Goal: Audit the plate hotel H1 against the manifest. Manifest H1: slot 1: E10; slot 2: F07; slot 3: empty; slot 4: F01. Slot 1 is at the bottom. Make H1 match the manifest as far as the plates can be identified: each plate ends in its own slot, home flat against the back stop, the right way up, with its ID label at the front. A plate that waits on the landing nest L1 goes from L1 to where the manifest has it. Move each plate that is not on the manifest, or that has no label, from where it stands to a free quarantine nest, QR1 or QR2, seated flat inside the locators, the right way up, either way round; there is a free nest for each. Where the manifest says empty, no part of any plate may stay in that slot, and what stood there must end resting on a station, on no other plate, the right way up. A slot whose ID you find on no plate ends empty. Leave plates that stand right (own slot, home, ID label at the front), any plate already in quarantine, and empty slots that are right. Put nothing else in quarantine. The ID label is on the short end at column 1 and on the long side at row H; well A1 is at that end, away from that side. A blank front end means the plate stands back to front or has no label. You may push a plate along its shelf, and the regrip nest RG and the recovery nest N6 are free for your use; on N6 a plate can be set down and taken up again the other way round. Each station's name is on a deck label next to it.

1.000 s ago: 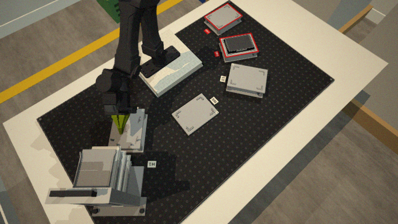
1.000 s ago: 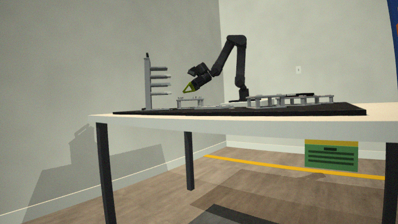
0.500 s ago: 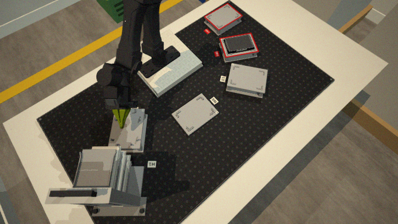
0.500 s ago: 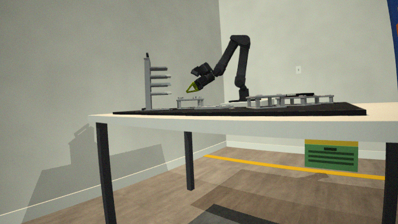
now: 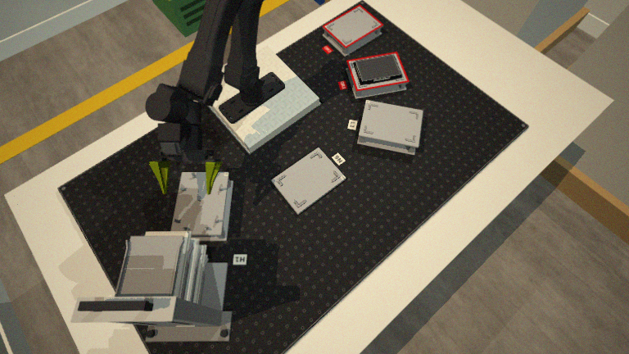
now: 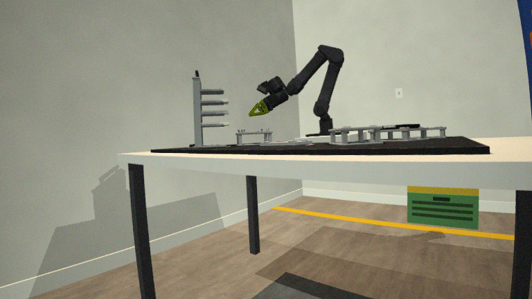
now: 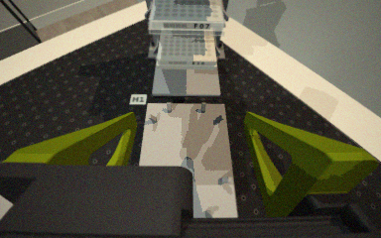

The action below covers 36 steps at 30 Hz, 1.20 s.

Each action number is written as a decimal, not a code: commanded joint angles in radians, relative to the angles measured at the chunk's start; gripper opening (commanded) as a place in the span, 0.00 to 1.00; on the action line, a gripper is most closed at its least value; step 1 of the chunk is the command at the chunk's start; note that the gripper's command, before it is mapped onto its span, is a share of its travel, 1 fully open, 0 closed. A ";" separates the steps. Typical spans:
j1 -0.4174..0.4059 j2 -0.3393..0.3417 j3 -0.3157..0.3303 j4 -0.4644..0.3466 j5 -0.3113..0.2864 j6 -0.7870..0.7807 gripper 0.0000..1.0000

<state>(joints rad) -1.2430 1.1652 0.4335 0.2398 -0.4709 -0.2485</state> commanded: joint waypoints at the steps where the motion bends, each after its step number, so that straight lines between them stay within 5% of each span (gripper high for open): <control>1: -0.008 -0.036 0.032 -0.106 -0.014 -0.006 1.00; 20: -0.042 -0.166 0.197 -0.409 -0.043 -0.025 1.00; 36: -0.080 -0.207 0.369 -0.635 -0.075 -0.049 1.00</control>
<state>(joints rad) -1.3163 0.9665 0.7723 -0.3294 -0.5316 -0.2913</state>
